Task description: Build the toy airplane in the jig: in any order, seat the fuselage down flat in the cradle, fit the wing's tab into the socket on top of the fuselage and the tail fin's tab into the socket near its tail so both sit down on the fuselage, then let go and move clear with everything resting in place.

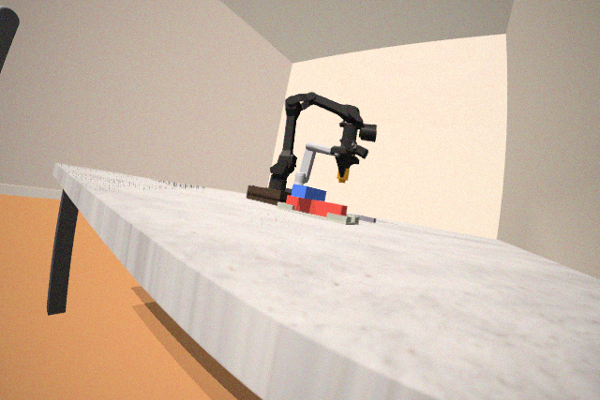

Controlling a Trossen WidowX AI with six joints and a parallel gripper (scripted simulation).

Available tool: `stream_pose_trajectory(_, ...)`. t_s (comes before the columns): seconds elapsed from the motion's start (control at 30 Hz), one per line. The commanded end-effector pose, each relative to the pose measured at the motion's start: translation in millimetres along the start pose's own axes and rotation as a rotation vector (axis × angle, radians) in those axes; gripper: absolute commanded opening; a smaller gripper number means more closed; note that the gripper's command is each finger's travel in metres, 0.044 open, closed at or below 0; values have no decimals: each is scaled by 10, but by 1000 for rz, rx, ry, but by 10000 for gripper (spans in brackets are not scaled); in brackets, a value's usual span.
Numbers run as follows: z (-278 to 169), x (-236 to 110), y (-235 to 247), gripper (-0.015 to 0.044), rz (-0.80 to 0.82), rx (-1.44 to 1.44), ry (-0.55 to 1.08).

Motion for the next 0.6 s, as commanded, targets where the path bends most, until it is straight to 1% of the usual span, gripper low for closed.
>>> stream_pose_trajectory(0.0,64,18,-71,0,0,0,0)
stream_pose_trajectory(0.57,229,77,-428,0,2,56,11)
Point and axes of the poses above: the point midway between the two fingers, 35 mm back from their tips, its own x axis out along the fingers, its own y axis across the jaws, z = x × y, the point moved 4 cm from there along -x, back along the fingers, and after that the axes turned 7 degrees about -x, right-handed, at the moved point
